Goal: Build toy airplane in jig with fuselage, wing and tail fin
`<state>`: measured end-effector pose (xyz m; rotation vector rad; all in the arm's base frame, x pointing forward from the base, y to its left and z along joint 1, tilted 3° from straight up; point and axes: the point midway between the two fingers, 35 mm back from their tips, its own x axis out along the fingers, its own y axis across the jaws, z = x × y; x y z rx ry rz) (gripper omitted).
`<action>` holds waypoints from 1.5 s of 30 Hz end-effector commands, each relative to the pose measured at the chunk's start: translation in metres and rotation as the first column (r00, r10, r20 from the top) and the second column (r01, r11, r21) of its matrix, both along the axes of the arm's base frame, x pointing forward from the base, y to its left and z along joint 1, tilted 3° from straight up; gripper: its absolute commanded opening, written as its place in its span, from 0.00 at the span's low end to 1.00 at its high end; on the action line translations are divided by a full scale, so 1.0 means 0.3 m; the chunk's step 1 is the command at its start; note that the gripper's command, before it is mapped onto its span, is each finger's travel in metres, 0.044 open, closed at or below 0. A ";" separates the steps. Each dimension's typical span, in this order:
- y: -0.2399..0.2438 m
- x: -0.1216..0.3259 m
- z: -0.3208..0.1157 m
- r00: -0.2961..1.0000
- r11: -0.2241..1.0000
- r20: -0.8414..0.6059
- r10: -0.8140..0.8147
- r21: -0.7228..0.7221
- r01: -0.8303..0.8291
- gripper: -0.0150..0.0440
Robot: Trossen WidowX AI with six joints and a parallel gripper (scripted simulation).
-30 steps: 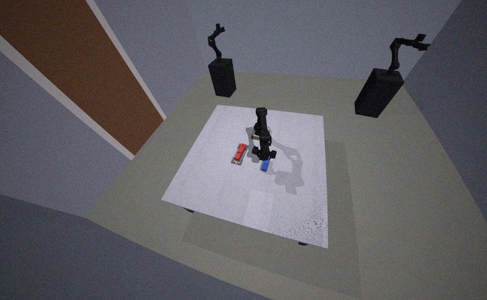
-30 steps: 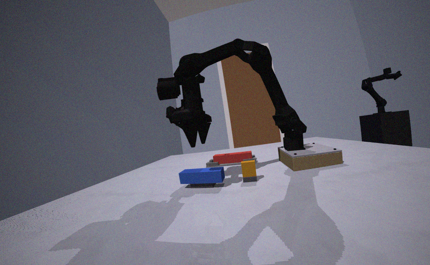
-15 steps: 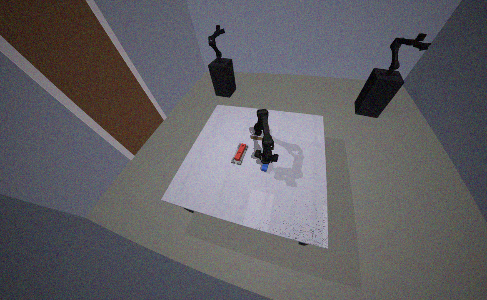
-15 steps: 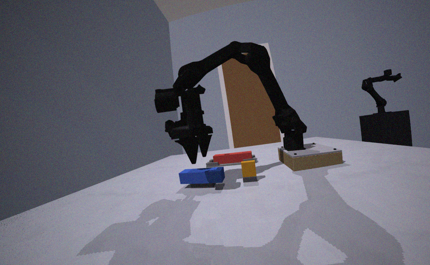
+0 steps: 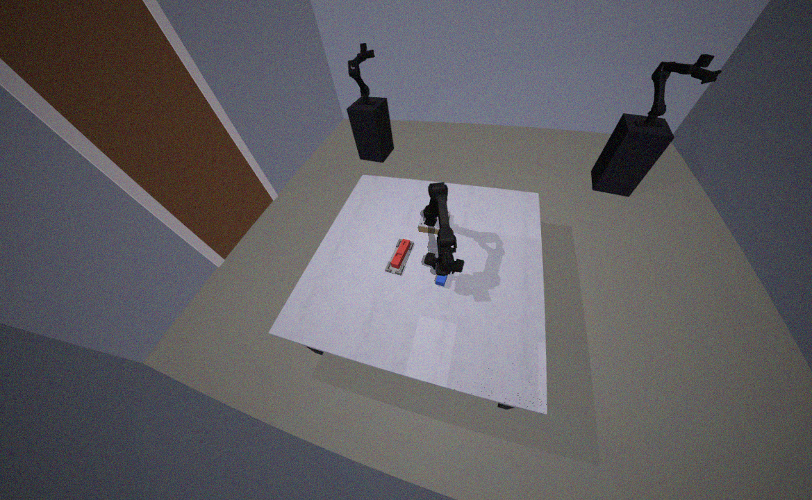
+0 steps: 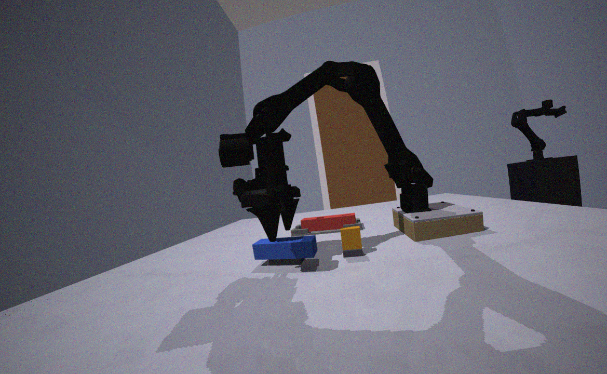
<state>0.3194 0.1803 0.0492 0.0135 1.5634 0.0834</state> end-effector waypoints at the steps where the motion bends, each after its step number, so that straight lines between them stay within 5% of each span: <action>1: -0.004 -0.009 -0.031 1.000 1.000 -0.011 -0.005 -0.007 0.005 1.00; 21: 0.000 -0.012 -0.130 1.000 1.000 -0.012 -0.005 -0.007 0.005 1.00; 30: 0.000 -0.012 -0.130 1.000 1.000 -0.012 -0.005 -0.007 0.005 0.60; 37: 0.000 -0.012 -0.130 1.000 1.000 -0.012 -0.005 -0.007 0.005 0.52; 43: 0.002 -0.005 -0.094 1.000 1.000 -0.011 -0.005 -0.007 0.005 0.25; 45: 0.002 -0.002 -0.074 1.000 1.000 -0.011 -0.005 -0.007 0.005 0.25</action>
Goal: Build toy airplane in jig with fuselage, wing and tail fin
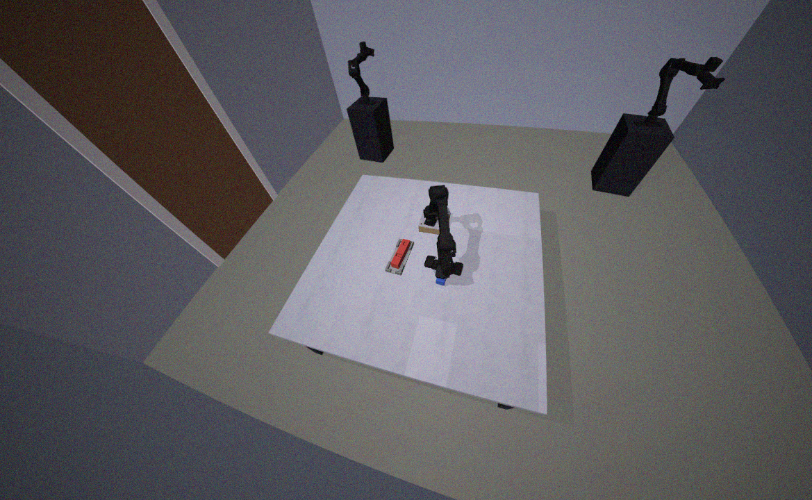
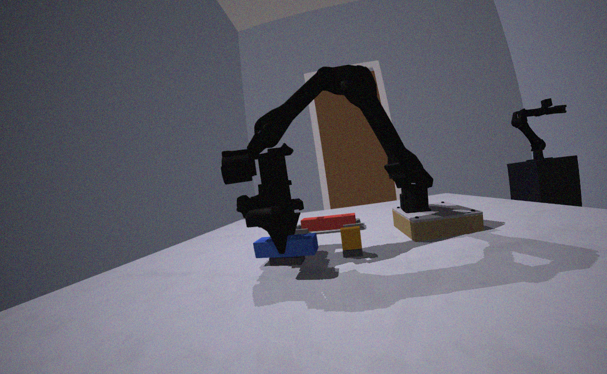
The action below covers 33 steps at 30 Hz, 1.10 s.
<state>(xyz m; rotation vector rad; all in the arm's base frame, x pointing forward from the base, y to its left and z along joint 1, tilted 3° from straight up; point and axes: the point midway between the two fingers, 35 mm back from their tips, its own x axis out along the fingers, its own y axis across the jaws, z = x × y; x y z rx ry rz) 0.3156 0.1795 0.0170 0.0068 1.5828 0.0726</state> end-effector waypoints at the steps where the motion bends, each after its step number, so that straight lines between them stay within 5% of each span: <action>1: 0.005 0.012 0.044 1.000 1.000 0.008 -0.003 0.005 0.003 0.25; 33: -0.016 0.009 0.377 1.000 1.000 0.009 -0.003 0.005 0.003 0.25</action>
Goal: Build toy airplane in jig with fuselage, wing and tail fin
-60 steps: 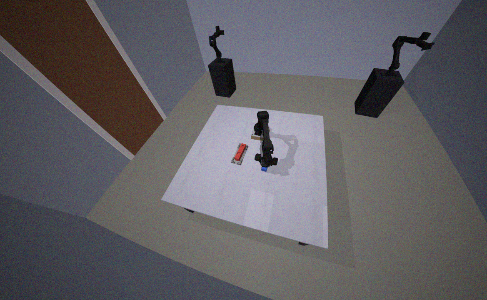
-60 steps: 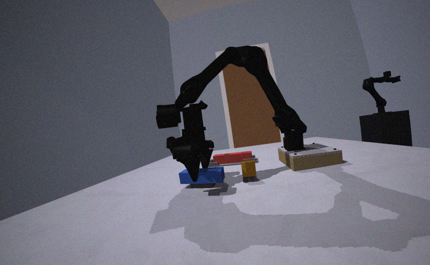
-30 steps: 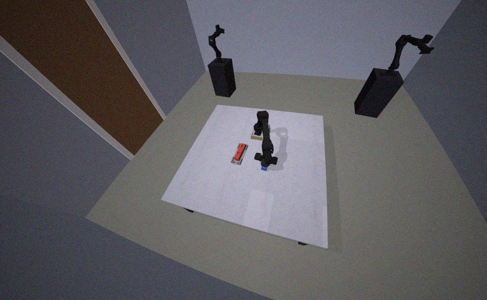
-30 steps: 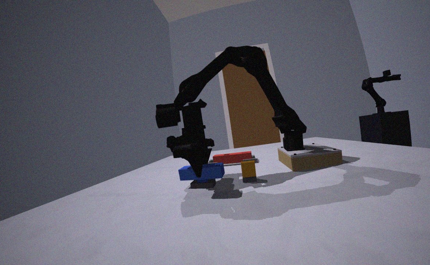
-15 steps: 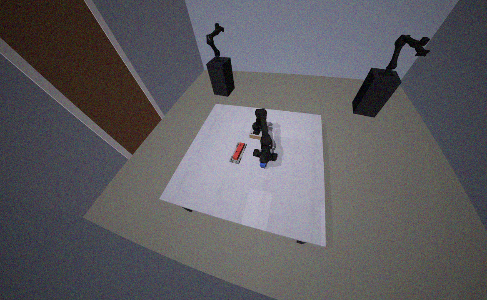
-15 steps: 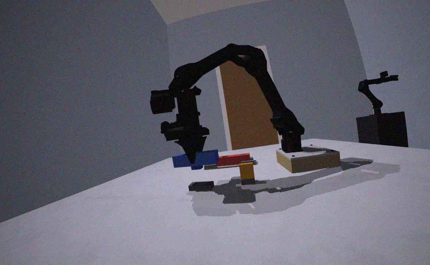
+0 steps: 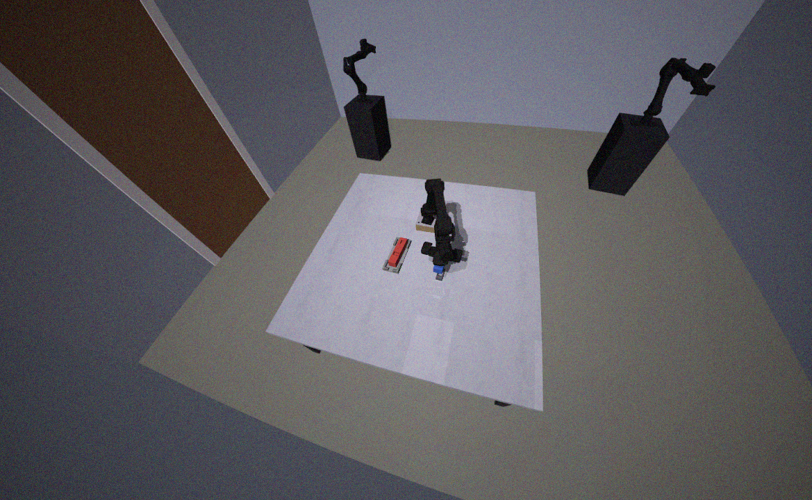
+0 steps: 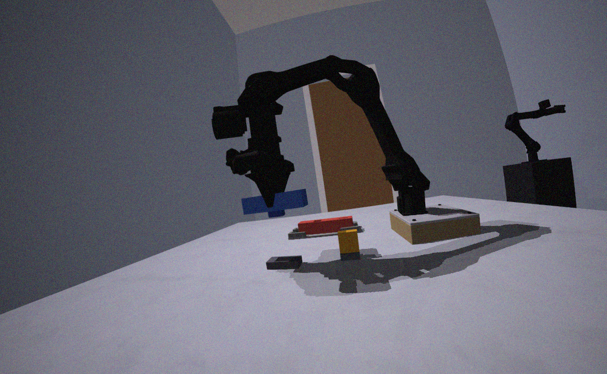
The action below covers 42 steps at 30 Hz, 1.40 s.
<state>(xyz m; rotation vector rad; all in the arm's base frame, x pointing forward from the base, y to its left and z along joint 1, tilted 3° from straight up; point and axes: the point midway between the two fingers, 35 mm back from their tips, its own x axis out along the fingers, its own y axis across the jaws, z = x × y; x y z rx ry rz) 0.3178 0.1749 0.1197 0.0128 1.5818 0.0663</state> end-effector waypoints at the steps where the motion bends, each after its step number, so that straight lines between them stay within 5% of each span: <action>1: -0.002 0.000 0.045 1.000 1.000 0.007 0.005 0.005 -0.005 0.25; 42: -0.381 0.061 -0.021 0.845 0.846 0.045 0.533 -0.009 -0.534 0.25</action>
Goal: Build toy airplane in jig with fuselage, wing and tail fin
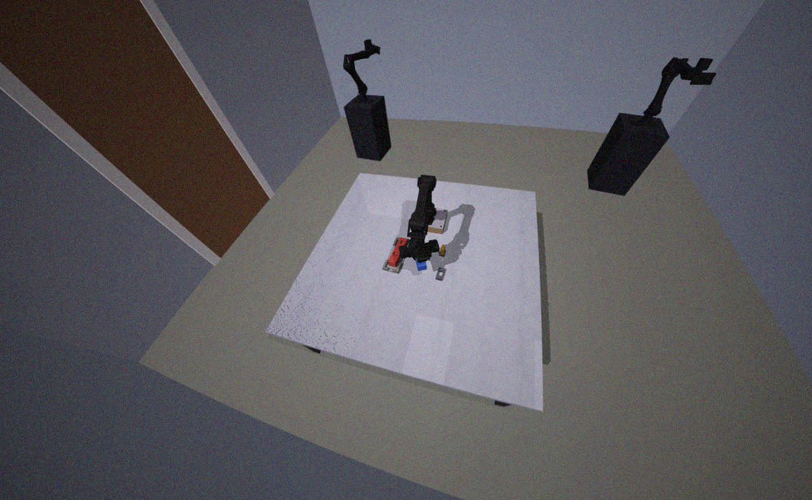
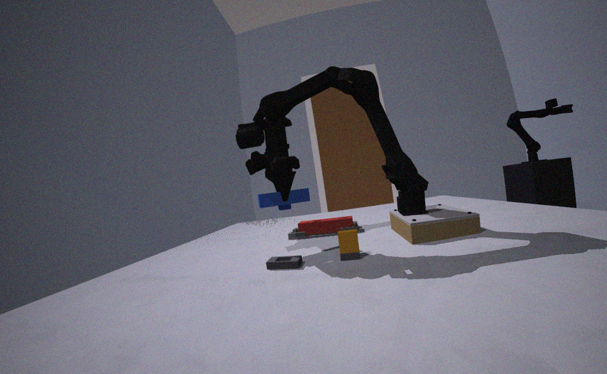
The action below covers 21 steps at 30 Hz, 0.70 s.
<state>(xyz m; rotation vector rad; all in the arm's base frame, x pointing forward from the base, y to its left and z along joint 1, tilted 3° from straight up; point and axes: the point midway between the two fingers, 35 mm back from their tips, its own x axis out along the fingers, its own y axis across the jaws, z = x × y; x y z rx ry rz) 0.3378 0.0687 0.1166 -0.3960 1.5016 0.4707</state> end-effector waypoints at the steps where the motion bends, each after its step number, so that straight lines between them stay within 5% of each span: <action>1: -0.038 -0.006 -0.013 0.998 0.998 -0.002 0.060 -0.001 -0.060 0.25; 21: -0.250 -0.035 -0.057 0.904 0.904 0.009 0.427 -0.017 -0.427 0.25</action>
